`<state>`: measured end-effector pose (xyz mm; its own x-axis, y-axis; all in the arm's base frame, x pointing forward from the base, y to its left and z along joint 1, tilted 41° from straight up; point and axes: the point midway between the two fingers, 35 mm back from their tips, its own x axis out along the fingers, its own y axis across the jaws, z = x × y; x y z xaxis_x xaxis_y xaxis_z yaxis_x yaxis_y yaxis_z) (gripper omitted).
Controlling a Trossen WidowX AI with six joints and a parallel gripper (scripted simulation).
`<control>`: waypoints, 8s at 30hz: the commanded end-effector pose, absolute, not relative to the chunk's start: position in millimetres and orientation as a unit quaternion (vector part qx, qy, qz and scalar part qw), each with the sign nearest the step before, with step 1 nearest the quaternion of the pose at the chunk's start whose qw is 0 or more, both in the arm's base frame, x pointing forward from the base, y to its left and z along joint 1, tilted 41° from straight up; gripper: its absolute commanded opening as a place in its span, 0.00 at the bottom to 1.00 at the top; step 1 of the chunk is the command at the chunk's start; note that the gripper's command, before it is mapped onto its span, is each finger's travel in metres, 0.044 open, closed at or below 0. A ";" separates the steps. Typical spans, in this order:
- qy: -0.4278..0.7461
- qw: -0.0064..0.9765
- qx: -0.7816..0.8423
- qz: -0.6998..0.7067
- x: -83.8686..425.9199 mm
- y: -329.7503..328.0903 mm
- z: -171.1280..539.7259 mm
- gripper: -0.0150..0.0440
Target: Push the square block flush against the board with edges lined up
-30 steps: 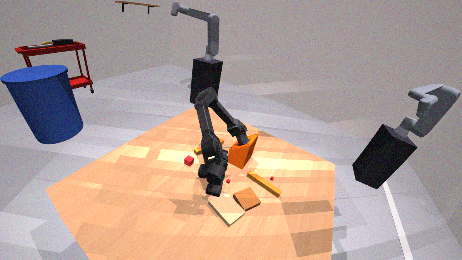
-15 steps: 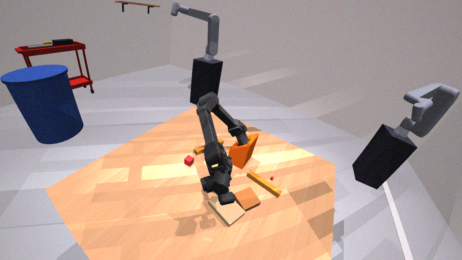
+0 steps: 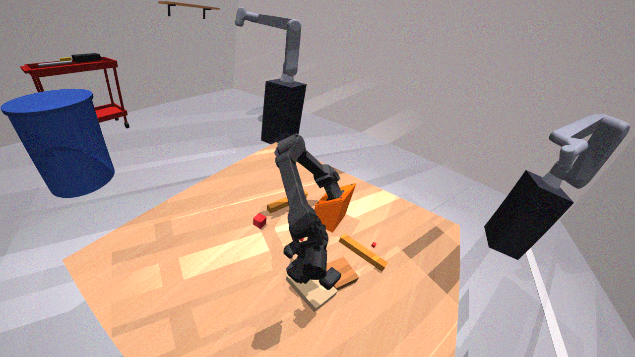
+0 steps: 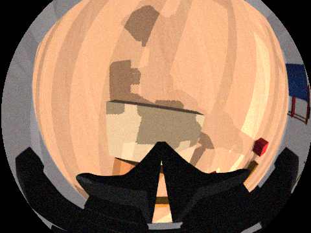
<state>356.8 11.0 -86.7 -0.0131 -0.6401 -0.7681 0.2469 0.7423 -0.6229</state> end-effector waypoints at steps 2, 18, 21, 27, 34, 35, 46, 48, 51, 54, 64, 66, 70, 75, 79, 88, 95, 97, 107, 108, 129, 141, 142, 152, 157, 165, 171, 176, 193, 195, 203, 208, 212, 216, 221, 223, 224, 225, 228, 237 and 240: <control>0.662 0.667 -0.214 -0.267 361.8 20.4 -96.6 0.25; 0.710 0.583 -0.387 -0.077 374.4 52.7 -125.4 0.25; 0.714 0.563 -0.416 -0.041 375.8 58.7 -130.9 0.25; 0.714 0.516 -0.473 0.033 379.2 70.5 -143.2 0.25; 0.704 0.454 -0.533 0.118 381.8 84.2 -158.0 0.25; 0.702 0.445 -0.541 0.130 382.0 86.1 -160.1 0.25; 0.693 0.411 -0.567 0.172 383.0 84.7 -177.3 0.25; 0.693 0.410 -0.567 0.172 382.4 64.5 -200.6 0.25; 0.693 0.410 -0.568 0.171 381.6 56.4 -209.7 0.25; 0.693 0.410 -0.568 0.171 381.6 56.4 -209.7 0.25; 0.693 0.410 -0.568 0.171 380.0 52.3 -206.2 0.25; 0.693 0.410 -0.568 0.171 379.5 51.2 -205.3 0.25; 0.693 0.410 -0.568 0.171 378.6 49.0 -203.4 0.25; 0.693 0.410 -0.568 0.171 377.4 46.2 -201.1 0.25; 0.693 0.410 -0.568 0.171 376.4 44.0 -199.3 0.25; 0.693 0.409 -0.568 0.171 373.9 39.0 -195.1 0.25; 0.693 0.409 -0.568 0.171 371.8 35.1 -191.9 0.25; 0.693 0.409 -0.568 0.171 371.2 34.0 -191.0 0.25; 0.694 0.409 -0.568 0.171 367.9 28.4 -186.4 0.25; 0.694 0.409 -0.568 0.171 367.6 27.8 -185.9 0.25; 0.693 0.409 -0.568 0.171 374.4 36.8 -193.3 0.25; 0.693 0.410 -0.568 0.171 382.4 50.3 -204.6 0.25; 0.693 0.410 -0.568 0.171 383.0 51.5 -205.5 0.25; 0.691 0.411 -0.568 0.173 388.3 74.7 -187.5 0.25; 0.693 0.411 -0.567 0.172 388.1 91.8 -167.0 0.25; 0.704 0.453 -0.534 0.119 392.7 81.4 -157.4 0.25; 0.712 0.506 -0.484 0.047 398.1 67.0 -144.6 0.25; 0.713 0.546 -0.439 -0.014 401.8 54.7 -134.0 0.25; 0.679 0.648 -0.265 -0.219 408.7 11.0 -98.2 0.25; 0.671 0.657 -0.243 -0.243 408.9 5.7 -94.0 0.25; 0.631 0.683 -0.152 -0.334 408.5 -15.5 -77.6 0.25; 0.610 0.691 -0.112 -0.372 407.7 -24.8 -70.5 0.25; 0.610 0.691 -0.112 -0.372 407.9 -26.8 -72.9 0.25; 0.609 0.691 -0.113 -0.373 406.7 -59.0 -109.9 0.25; 0.609 0.691 -0.113 -0.373 406.4 -61.1 -112.2 0.25; 0.609 0.691 -0.113 -0.373 406.1 -60.9 -112.3 0.25; 0.609 0.691 -0.113 -0.373 405.7 -60.8 -112.4 0.25; 0.609 0.691 -0.113 -0.373 405.3 -60.6 -112.5 0.25; 0.609 0.691 -0.113 -0.373 403.3 -59.9 -113.1 0.25; 0.610 0.690 -0.113 -0.373 396.9 -57.6 -115.0 0.25; 0.610 0.690 -0.113 -0.373 394.7 -56.8 -115.6 0.25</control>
<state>398.0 -57.0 -114.6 -0.0192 -0.6515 -0.7584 0.3731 0.6991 -0.6099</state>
